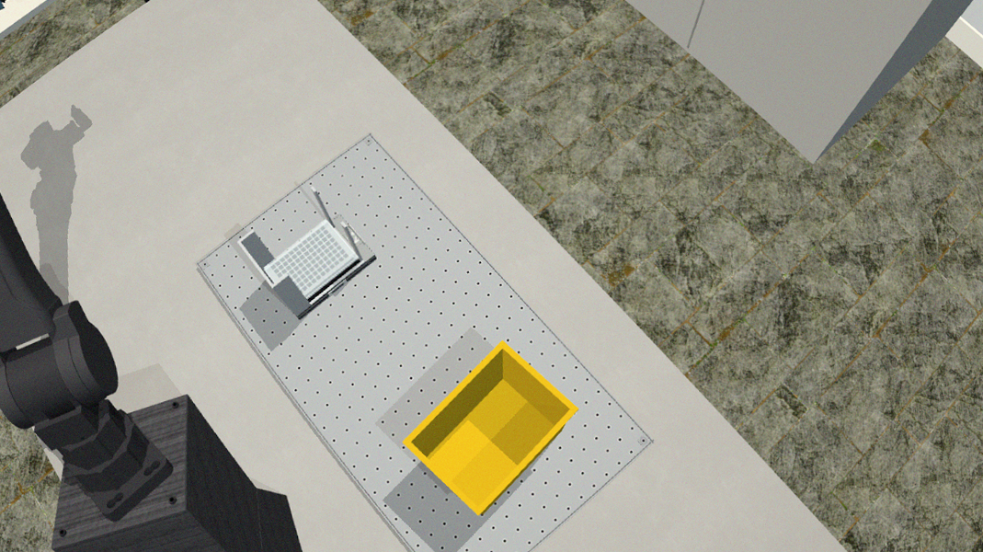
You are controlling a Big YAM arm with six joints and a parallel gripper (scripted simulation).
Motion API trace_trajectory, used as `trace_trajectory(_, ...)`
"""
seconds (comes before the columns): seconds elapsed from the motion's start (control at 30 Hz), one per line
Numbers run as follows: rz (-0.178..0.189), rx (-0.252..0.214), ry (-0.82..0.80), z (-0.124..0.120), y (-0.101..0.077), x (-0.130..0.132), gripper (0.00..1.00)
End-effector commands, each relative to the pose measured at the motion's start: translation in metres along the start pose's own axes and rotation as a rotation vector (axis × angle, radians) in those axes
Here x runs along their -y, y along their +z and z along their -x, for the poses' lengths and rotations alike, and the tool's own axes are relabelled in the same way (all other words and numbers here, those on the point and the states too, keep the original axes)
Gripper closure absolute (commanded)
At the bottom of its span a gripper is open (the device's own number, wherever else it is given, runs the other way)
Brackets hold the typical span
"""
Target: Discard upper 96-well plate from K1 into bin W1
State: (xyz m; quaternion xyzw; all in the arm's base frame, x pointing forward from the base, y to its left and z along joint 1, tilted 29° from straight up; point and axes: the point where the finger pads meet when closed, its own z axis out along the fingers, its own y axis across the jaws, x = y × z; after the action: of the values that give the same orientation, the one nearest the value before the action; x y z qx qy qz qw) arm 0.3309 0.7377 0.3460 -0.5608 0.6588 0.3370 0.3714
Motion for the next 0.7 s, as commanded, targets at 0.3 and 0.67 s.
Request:
trace_trajectory(0.3,-0.042,0.012,0.051,-0.01,-0.031,0.037,0.0)
trace_trajectory(0.67,-0.084,0.0,0.127,-0.024,-0.058,0.061,0.0)
